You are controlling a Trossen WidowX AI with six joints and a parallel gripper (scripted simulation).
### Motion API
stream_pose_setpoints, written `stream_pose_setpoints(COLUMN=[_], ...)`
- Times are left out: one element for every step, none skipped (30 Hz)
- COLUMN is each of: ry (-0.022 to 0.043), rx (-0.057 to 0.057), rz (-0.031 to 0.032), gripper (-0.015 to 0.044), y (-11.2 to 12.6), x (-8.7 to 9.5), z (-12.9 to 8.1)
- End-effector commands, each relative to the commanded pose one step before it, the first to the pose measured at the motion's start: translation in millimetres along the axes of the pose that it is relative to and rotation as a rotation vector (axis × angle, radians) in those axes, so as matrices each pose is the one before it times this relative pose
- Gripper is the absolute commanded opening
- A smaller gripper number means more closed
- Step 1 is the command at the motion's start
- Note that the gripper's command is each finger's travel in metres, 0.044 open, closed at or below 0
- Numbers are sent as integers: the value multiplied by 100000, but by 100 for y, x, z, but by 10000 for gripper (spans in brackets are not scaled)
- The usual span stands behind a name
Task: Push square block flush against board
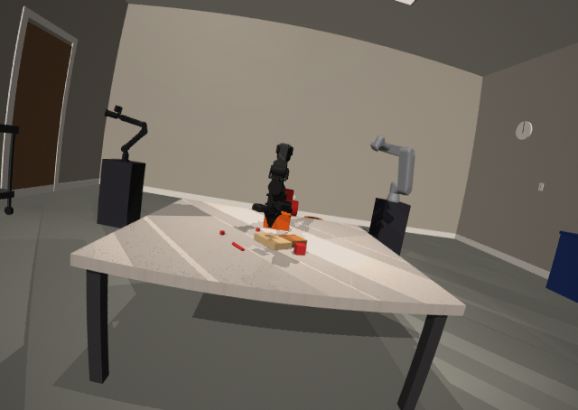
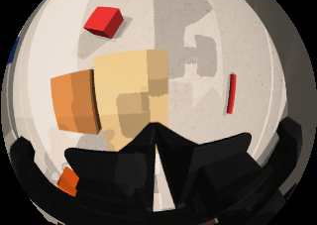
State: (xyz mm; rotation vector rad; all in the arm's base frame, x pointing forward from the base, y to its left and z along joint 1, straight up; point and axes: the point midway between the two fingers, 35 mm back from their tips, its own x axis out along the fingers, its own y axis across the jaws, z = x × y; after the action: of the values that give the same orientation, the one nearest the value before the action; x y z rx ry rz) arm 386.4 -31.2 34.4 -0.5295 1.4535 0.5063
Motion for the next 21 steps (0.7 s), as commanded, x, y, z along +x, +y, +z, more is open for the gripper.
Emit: stream_pose_setpoints(ry=[-111,40,42,43,49,87,96,82,50,17,0,0,-1,-3,-2,3,4,2,0,0,0], rx=[1596,108,108,108,94,-33,-57,-48,-29,-10,0,0,0,0,0,0,0,0,0,0,0], rz=[740,12,12,12,13,29,31,25,15,5,0,0,-1,-2,-1,3,3,1,0,0,0], gripper=[0,0,0,0,0,0,0,0,0,0,0,0,0,0,0,0,0,0,0,0,0], y=[-420,-120,-86,-53,-22,-13,12,32,29,11,0,0,-15,-38,-37,-5,13,7,0,0,0], x=[461,96,114,132,148,152,166,149,95,32,0,0,304,913,1519,1515,906,301,0,0,0], z=[3940,924,912,898,881,838,815,661,390,129,0,0,21,52,48,0,-23,-11,0,0,0])
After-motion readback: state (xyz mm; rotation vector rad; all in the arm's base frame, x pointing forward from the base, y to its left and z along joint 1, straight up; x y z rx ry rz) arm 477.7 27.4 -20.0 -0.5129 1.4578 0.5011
